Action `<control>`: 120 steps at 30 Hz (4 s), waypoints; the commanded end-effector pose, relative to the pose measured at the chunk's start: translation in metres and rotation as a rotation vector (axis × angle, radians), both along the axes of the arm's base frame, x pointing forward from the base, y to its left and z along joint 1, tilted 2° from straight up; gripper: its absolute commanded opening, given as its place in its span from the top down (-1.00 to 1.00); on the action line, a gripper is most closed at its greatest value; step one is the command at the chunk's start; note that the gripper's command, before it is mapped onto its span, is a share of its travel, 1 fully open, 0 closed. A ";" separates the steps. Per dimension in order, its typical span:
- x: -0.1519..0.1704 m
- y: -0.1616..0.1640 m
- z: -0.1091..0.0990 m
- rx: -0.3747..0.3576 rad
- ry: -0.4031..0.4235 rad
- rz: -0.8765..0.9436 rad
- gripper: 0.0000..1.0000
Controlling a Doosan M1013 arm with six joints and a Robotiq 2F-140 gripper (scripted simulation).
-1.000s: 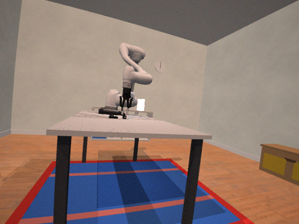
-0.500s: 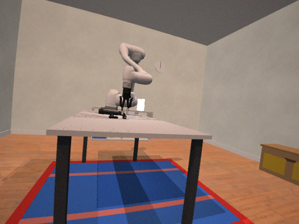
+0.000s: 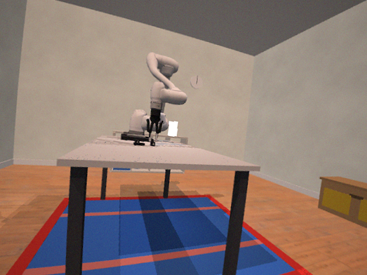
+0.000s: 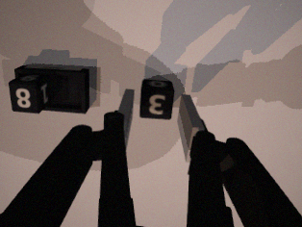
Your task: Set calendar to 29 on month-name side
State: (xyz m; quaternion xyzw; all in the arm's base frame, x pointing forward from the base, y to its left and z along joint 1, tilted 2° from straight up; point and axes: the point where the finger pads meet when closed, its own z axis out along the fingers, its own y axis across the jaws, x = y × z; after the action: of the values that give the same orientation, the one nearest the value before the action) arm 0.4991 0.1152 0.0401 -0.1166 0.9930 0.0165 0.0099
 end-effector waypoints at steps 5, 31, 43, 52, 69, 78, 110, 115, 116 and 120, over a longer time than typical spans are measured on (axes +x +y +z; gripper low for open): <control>0.000 0.000 -0.011 0.000 0.000 0.000 0.30; 0.000 0.001 -0.021 0.000 0.000 0.000 0.30; 0.000 0.001 -0.021 0.000 0.000 0.000 0.30; 0.000 0.001 -0.021 0.000 0.000 0.000 0.30; 0.000 0.001 -0.021 0.000 0.000 0.000 0.51; 0.000 0.001 -0.021 0.000 0.000 0.000 0.51; -0.001 -0.003 0.074 0.000 0.000 0.000 0.51; -0.001 -0.003 0.078 0.000 0.000 0.000 0.51; -0.001 -0.003 0.078 0.000 0.000 0.000 0.51; -0.001 -0.003 0.078 0.000 0.000 0.000 0.51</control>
State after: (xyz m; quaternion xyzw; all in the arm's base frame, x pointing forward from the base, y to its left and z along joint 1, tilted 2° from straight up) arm 0.4979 0.1124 0.1184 -0.1166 0.9930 0.0165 0.0100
